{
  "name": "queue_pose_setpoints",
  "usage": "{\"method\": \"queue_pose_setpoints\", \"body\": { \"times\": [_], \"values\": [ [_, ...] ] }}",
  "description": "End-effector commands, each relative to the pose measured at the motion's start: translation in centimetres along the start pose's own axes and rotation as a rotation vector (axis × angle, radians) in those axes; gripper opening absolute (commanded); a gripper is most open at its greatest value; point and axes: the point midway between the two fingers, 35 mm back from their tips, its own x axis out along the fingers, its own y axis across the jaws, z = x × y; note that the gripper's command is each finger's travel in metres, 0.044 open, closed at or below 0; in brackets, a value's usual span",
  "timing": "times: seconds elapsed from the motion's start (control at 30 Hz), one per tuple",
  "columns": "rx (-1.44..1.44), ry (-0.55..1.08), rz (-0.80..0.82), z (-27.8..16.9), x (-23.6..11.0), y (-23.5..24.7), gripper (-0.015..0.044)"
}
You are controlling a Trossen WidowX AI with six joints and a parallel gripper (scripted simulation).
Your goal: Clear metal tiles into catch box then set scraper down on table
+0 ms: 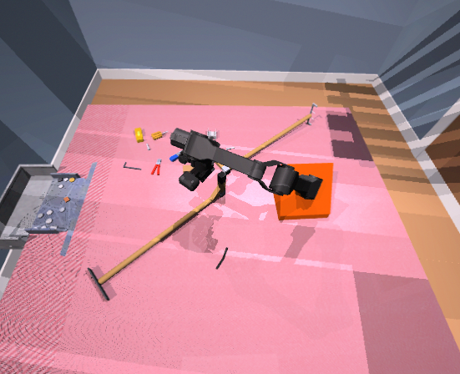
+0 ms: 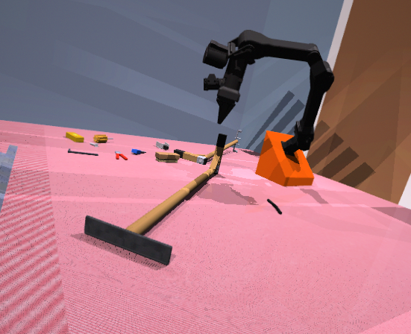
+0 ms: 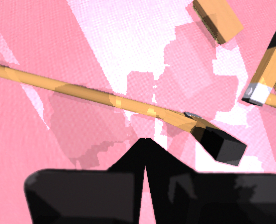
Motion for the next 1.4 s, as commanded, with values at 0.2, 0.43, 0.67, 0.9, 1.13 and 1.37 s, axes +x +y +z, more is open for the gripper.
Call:
{"method": "queue_pose_setpoints", "body": {
  "times": [0.2,0.43,0.67,0.9,1.13,1.37],
  "values": [
    [-0.348,-0.04,0.037,0.0,0.6,5.9,0.0],
    [-0.587,-0.064,0.063,-0.6,1.0,9.9,0.0],
    [-0.827,-0.086,0.093,-1.9,1.5,14.0,0.0],
    [-0.981,-0.101,0.115,-2.9,1.9,16.6,0.0],
    [-0.981,-0.101,0.115,-2.9,2.1,16.6,0.0],
    [-0.981,-0.101,0.113,-2.7,3.8,16.7,0.0]
  ]
}}
